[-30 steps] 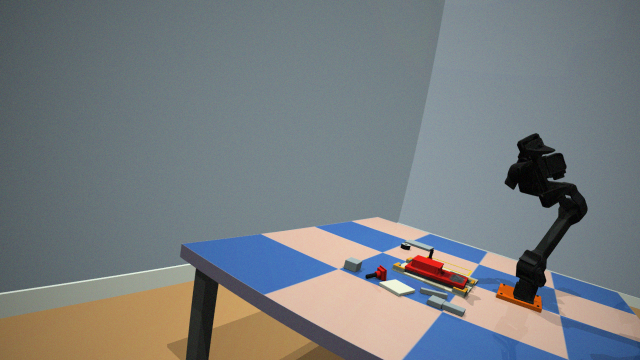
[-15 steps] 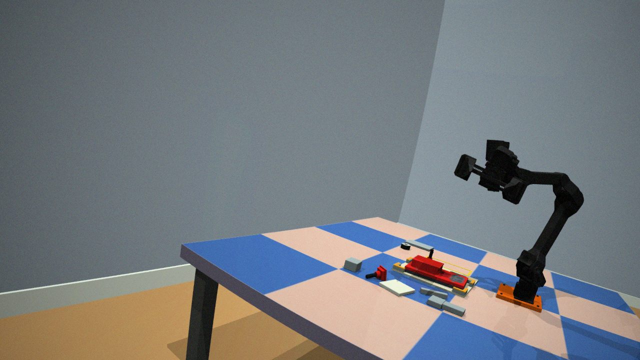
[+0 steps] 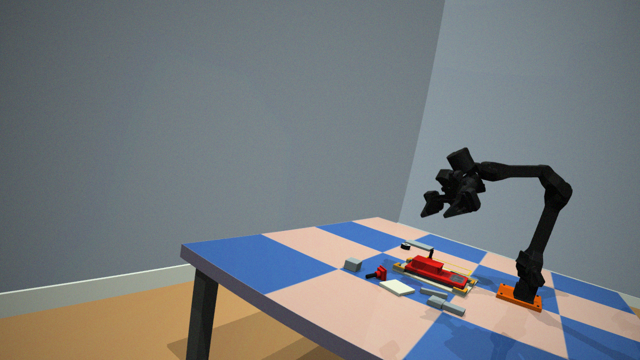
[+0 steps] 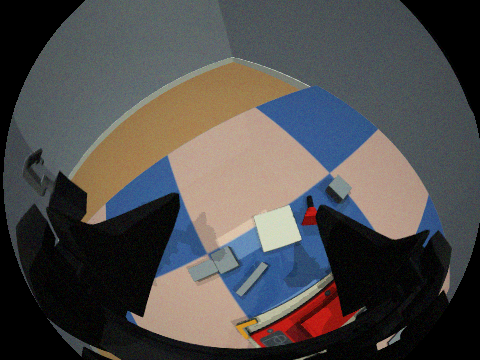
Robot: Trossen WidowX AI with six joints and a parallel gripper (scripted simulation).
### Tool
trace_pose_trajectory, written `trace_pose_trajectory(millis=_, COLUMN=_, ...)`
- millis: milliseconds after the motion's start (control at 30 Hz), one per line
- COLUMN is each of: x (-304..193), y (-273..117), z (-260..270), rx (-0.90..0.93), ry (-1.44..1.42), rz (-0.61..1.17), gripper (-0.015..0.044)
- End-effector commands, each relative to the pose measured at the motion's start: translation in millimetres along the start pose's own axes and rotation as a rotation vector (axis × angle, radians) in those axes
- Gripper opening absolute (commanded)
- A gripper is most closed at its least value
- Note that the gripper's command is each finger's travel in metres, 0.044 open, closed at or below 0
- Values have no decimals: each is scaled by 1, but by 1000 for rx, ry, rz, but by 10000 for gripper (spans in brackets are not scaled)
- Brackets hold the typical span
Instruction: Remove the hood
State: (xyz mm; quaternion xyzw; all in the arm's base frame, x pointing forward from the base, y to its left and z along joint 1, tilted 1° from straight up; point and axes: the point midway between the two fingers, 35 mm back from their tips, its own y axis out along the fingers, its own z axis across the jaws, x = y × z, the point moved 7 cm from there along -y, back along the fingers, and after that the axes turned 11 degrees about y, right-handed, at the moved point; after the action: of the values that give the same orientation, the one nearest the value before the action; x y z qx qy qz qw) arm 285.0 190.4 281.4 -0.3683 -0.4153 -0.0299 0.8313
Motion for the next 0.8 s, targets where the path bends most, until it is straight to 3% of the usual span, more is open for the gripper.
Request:
trace_pose_trajectory(millis=0, x=-7, y=2, z=-30, rx=-150, ry=165, rz=104, gripper=440)
trace_pose_trajectory(millis=500, x=-52, y=-24, z=-135, rx=-744, ry=723, rz=552, gripper=440)
trace_pose_trajectory(millis=767, x=-55, y=-27, z=-139, rx=-770, ry=743, rz=573, gripper=440)
